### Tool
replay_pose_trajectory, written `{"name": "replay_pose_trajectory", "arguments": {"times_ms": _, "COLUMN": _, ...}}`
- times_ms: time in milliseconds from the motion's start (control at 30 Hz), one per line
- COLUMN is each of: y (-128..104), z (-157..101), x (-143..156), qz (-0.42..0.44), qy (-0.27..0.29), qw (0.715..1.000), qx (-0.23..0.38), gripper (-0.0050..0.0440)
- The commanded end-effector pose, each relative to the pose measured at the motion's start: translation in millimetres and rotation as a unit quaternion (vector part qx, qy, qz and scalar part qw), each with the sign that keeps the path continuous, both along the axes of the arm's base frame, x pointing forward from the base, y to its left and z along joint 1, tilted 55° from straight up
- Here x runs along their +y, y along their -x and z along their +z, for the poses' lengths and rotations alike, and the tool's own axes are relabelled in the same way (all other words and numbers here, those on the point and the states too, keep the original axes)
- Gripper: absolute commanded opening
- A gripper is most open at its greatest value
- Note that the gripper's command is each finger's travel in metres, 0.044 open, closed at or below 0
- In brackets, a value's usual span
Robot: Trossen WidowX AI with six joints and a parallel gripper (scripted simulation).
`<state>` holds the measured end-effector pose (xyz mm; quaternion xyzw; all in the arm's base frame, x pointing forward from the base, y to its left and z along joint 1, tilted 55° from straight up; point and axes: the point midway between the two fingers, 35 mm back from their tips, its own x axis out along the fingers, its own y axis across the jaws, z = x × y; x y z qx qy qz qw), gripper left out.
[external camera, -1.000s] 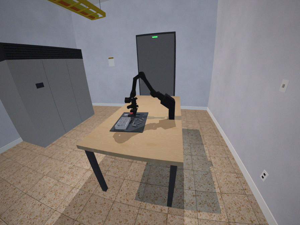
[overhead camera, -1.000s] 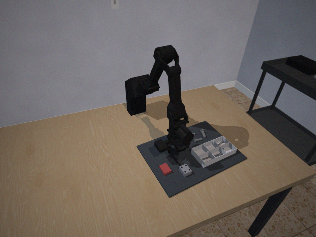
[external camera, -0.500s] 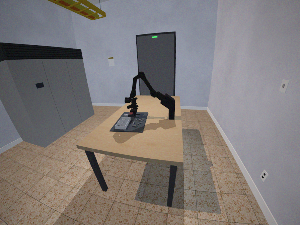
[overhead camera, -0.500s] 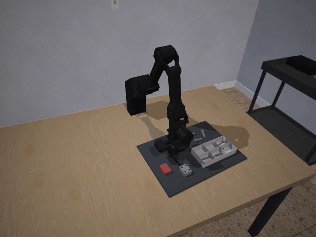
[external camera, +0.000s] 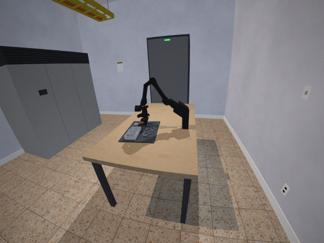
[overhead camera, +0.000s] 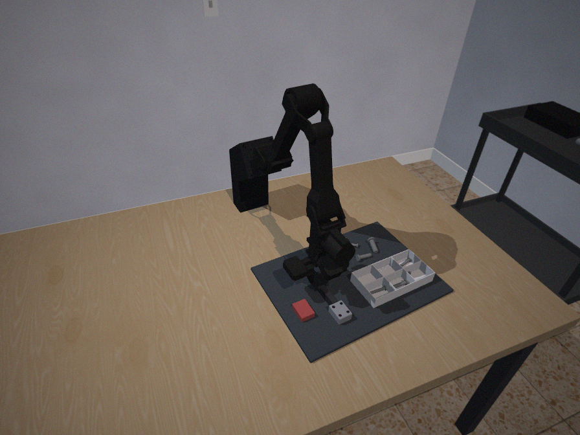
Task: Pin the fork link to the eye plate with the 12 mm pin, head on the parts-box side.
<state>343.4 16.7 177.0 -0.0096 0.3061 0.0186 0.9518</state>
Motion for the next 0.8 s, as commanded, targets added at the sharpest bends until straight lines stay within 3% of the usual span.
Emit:
{"name": "replay_pose_trajectory", "arguments": {"times_ms": 0, "y": -1.4, "z": 7.0, "x": 0.1, "qz": -0.001, "qy": 0.000, "qw": 1.000, "qx": -0.011, "gripper": -0.0050}}
{"name": "replay_pose_trajectory", "arguments": {"times_ms": 767, "y": -7.6, "z": 1.1, "x": 0.3, "qz": -0.001, "qy": 0.000, "qw": 1.000, "qx": -0.009, "gripper": -0.0050}}
